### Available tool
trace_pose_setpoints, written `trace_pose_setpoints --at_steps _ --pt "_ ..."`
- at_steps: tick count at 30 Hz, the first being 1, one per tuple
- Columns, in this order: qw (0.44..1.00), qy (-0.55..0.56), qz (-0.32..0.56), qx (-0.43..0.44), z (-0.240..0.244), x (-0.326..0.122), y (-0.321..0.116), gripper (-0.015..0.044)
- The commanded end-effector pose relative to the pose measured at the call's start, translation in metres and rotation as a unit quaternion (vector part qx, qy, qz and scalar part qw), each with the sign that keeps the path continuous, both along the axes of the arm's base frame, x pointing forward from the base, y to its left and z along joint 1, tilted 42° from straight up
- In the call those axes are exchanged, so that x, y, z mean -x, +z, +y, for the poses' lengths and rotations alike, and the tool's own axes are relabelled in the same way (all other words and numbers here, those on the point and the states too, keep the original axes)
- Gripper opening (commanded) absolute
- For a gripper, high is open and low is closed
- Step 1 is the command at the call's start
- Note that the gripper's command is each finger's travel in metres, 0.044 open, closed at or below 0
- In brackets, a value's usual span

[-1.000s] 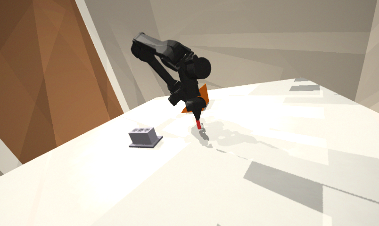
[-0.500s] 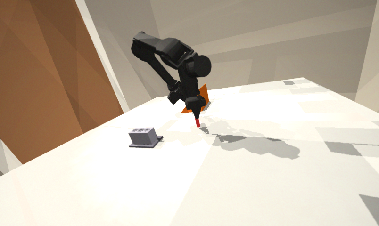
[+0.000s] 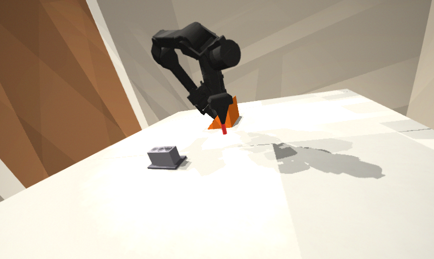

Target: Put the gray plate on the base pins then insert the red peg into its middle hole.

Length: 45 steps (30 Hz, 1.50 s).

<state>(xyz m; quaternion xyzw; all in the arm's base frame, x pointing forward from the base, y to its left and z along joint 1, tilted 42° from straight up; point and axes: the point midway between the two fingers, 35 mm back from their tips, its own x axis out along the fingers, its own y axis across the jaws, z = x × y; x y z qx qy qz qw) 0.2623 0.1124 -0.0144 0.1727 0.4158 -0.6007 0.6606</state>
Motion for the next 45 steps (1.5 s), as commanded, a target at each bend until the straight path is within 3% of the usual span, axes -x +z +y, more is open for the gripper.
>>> trace_pose_setpoints --at_steps 1,45 --pt "1.0 -0.001 -0.002 -0.003 0.01 -0.002 0.01 0.0" --pt "1.0 0.002 -0.005 -0.017 -0.049 -0.054 0.066 0.0"
